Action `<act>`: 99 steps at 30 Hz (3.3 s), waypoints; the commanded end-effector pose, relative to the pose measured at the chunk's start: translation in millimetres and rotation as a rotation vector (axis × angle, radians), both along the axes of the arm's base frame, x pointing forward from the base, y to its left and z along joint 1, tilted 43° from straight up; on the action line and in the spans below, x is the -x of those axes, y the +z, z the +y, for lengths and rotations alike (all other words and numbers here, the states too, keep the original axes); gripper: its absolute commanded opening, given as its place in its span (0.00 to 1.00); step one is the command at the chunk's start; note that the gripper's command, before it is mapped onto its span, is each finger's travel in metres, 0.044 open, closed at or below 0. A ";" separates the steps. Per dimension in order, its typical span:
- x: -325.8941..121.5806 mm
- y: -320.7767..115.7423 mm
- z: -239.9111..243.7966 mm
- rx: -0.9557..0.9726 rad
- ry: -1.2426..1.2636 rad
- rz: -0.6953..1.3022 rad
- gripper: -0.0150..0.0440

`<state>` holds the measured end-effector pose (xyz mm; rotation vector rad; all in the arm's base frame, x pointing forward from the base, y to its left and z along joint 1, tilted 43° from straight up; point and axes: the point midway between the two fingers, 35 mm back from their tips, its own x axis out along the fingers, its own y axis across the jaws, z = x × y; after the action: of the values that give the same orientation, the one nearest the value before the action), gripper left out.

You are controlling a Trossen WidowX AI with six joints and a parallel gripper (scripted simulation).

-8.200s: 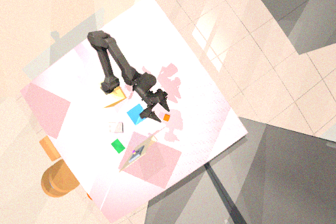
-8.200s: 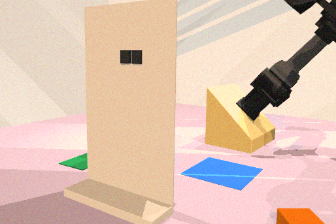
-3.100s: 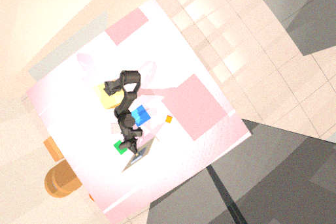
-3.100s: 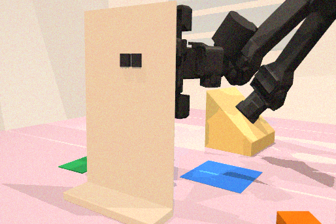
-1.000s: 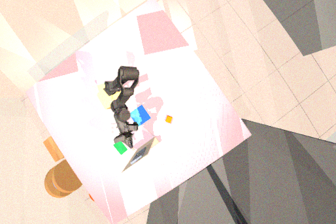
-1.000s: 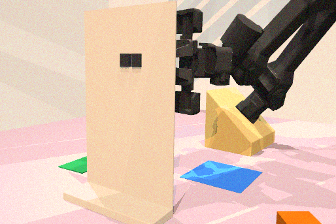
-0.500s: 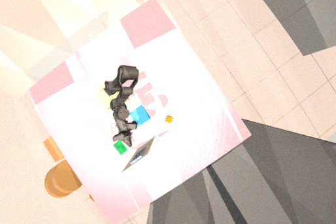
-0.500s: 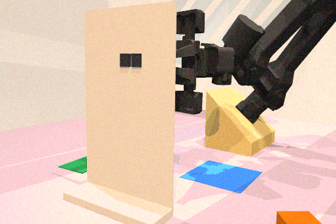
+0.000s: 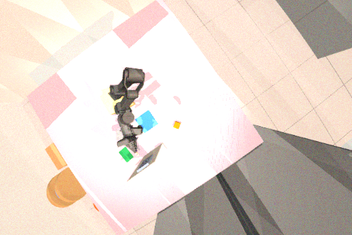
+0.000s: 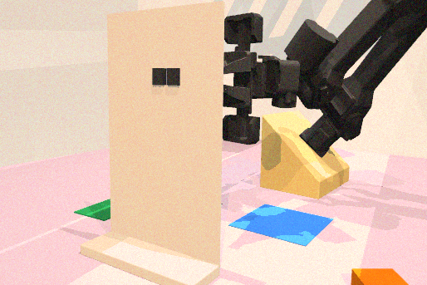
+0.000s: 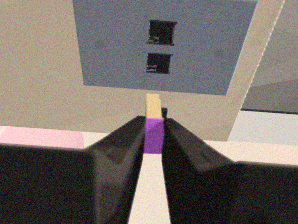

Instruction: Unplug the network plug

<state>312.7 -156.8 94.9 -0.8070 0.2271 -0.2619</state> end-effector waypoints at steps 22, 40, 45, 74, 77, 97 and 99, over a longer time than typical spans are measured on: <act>19.0 26.1 -25.6 0.003 0.002 0.006 0.25; 27.1 20.2 -27.4 0.040 0.087 0.121 0.25; 24.6 2.5 -17.5 0.071 0.174 0.211 0.25; 39.3 -59.4 59.2 0.192 0.762 0.450 0.25; 42.7 -61.2 67.7 0.198 0.822 0.447 0.25; 64.7 -51.4 117.8 0.221 1.150 0.309 0.25; 66.5 -48.5 121.9 0.222 1.174 0.286 0.25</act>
<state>246.8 -39.0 41.7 -1.0705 0.0095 0.9353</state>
